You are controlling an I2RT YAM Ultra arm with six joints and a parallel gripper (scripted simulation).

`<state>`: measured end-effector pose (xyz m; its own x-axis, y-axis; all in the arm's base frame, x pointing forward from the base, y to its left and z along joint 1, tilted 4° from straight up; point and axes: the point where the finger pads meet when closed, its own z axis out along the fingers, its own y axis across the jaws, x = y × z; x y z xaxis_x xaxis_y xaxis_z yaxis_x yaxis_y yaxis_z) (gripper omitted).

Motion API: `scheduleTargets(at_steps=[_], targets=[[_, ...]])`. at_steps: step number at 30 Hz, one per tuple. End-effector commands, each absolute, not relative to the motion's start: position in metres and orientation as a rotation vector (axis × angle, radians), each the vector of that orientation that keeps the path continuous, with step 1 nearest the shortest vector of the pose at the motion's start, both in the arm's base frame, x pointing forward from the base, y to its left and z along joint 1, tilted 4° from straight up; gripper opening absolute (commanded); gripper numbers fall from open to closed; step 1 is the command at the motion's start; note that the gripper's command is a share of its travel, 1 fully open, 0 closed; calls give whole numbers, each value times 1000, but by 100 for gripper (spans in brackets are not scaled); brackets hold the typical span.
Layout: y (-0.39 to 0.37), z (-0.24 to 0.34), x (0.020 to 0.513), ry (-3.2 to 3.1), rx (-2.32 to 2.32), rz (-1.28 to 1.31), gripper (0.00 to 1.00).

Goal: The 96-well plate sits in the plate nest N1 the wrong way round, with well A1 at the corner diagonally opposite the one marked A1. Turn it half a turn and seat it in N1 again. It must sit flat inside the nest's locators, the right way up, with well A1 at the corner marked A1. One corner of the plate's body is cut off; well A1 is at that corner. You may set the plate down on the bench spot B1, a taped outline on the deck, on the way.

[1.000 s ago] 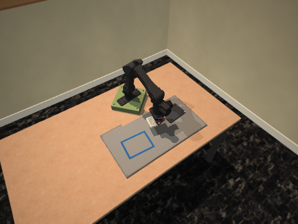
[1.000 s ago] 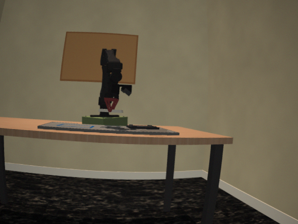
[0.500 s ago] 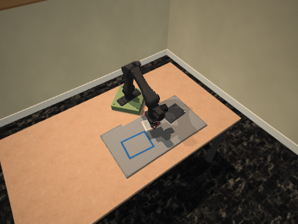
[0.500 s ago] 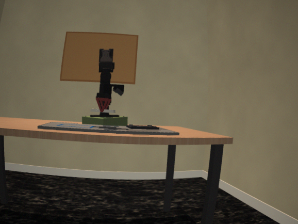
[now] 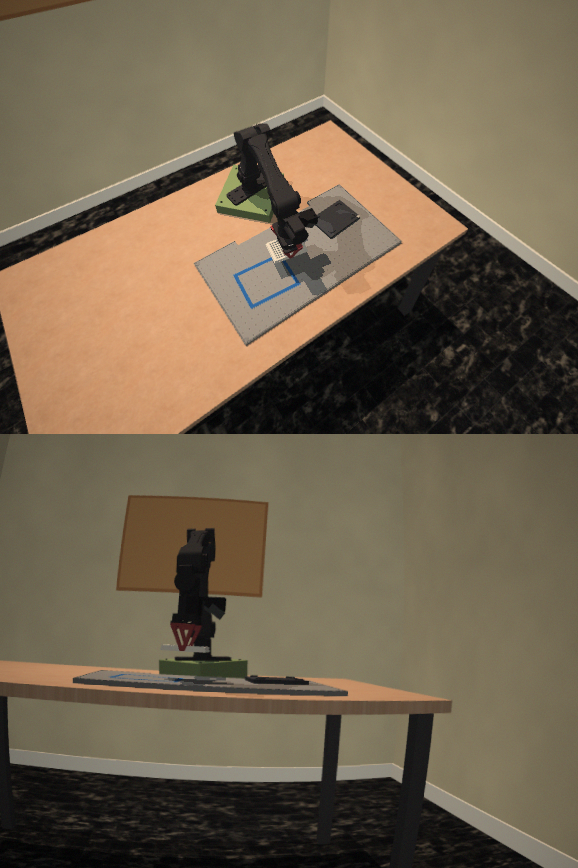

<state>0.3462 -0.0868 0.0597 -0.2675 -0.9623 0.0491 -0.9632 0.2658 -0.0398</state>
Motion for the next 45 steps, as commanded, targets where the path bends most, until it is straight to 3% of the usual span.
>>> scheduleTargets(at_steps=[1, 45], targets=[[-95, 69, 352, -2479, 1935, 118, 0], [-194, 72, 363, -2477, 1934, 122, 0]])
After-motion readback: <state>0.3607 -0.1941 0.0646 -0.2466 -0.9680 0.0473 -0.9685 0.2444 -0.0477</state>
